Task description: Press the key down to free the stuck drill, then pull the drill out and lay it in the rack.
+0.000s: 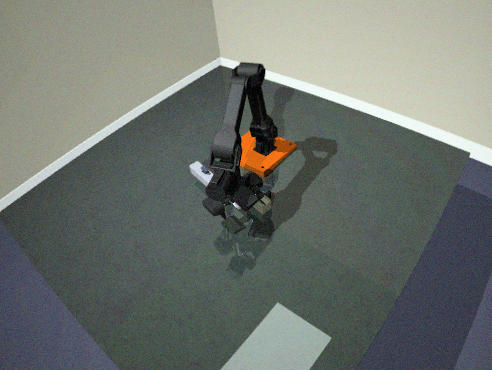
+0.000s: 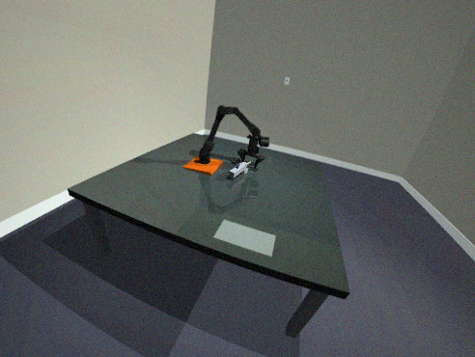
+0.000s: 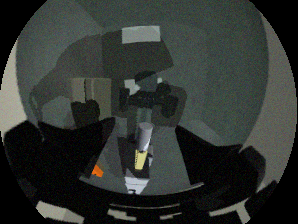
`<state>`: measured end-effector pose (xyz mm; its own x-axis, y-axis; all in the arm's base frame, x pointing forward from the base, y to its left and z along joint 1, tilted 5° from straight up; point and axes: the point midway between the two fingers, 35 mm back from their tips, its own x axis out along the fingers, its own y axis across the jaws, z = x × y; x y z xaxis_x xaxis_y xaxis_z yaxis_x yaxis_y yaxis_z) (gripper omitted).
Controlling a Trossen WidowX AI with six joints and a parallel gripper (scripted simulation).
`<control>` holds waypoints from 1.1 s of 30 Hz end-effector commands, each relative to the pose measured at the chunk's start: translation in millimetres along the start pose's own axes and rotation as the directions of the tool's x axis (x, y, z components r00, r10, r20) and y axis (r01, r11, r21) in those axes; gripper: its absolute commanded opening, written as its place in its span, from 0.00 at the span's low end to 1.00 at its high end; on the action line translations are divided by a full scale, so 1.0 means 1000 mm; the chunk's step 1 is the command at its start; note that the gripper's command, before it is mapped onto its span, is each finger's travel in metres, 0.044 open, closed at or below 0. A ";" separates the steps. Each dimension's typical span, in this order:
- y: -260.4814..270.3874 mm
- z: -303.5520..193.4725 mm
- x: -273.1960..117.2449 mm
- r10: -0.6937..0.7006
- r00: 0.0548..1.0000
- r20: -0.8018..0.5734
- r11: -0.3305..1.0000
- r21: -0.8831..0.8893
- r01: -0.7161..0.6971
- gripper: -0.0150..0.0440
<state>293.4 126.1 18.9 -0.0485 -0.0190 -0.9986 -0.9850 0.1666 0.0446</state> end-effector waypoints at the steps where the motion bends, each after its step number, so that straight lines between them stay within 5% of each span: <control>1: 0.001 -0.002 0.001 0.003 1.000 -0.002 1.000 -0.003 -0.003 1.00; 33: 0.002 -0.010 0.005 0.003 1.000 -0.002 1.000 -0.003 -0.003 1.00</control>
<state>292.2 117.3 15.2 -0.0481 -0.0175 -0.9987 -0.9850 0.1668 0.0446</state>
